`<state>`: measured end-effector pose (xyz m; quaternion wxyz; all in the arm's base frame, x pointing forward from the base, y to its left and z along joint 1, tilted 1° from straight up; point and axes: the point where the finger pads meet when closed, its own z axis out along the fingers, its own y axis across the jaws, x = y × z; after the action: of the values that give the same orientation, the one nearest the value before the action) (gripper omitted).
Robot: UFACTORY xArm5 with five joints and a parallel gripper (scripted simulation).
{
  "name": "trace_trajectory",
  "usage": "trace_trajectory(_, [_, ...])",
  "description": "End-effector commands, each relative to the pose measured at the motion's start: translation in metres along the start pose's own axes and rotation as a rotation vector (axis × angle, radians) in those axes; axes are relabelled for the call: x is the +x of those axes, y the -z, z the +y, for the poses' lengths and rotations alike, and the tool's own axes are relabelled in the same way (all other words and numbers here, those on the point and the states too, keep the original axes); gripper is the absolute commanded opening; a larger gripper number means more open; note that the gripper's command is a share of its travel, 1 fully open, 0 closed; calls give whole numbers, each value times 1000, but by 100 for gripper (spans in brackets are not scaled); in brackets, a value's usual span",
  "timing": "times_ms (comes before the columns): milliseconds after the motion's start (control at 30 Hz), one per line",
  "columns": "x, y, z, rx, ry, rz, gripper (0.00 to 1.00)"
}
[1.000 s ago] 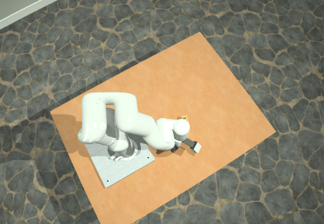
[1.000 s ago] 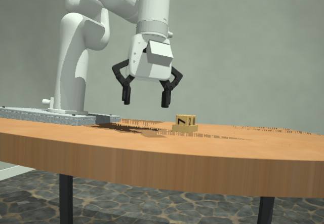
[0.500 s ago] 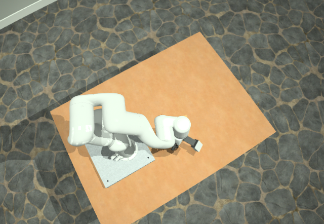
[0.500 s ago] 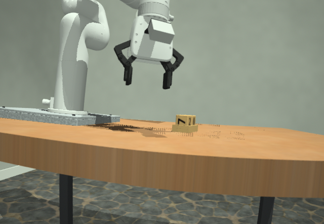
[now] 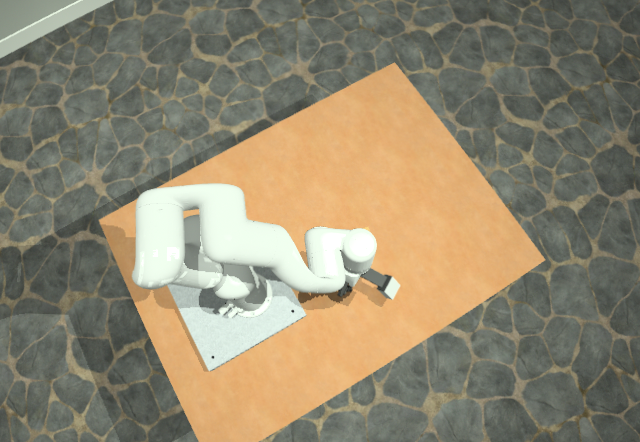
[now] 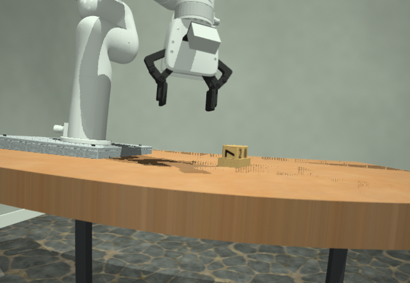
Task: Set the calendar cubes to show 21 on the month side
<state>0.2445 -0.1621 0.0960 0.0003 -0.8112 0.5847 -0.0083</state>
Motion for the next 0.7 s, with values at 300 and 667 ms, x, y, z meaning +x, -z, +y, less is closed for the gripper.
trace_trajectory(300, [1,3,-13,2,290,3,100])
trace_trajectory(667, [1,4,-26,3,591,3,100])
